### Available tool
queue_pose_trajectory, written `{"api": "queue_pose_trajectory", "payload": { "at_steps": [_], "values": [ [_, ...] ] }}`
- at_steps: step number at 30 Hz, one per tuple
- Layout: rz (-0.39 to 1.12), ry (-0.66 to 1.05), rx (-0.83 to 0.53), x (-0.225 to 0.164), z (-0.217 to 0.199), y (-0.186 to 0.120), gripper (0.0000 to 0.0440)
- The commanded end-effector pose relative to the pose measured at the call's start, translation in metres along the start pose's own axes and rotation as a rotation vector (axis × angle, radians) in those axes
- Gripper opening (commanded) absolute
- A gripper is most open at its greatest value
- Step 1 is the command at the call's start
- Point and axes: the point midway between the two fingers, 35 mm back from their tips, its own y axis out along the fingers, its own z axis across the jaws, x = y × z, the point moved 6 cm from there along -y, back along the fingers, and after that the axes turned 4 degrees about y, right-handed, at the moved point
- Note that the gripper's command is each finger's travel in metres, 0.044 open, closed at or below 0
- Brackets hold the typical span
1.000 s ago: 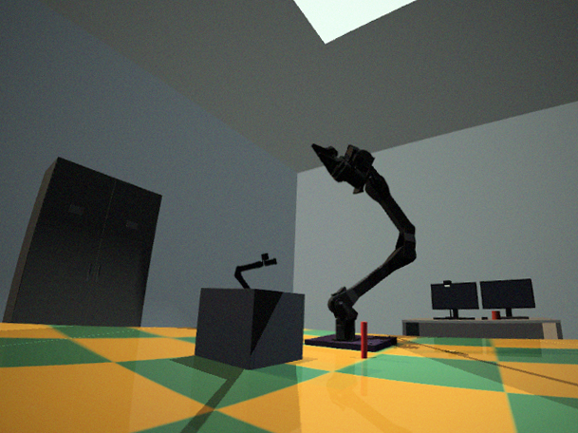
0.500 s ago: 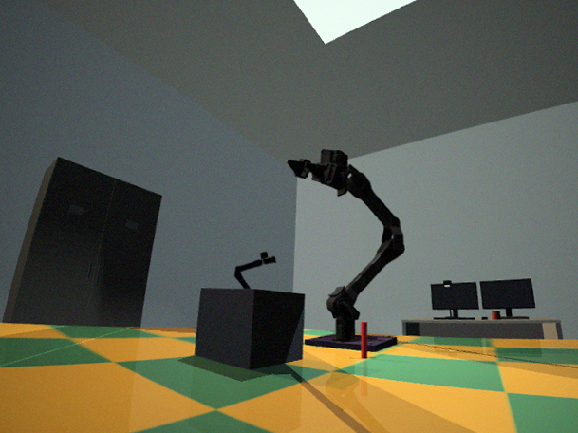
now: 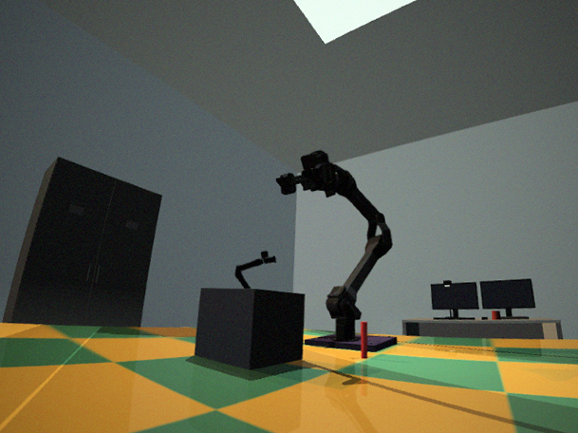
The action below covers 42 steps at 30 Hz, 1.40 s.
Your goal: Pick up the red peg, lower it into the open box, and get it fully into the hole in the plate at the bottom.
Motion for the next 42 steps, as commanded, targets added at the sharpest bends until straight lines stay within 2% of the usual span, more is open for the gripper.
{"api": "queue_pose_trajectory", "payload": {
  "at_steps": [1, 12, 22, 32, 42],
  "values": [
    [0.067, 0.086, 0.033, -0.009, 0.001, 0.014, 0.0440],
    [0.306, 0.356, 0.138, -0.039, 0.019, 0.051, 0.0440],
    [0.563, 0.567, 0.166, -0.072, 0.045, 0.076, 0.0440],
    [0.833, 0.726, 0.119, -0.109, 0.074, 0.091, 0.0440],
    [1.089, 0.830, -0.004, -0.148, 0.099, 0.096, 0.0440]
  ]
}}
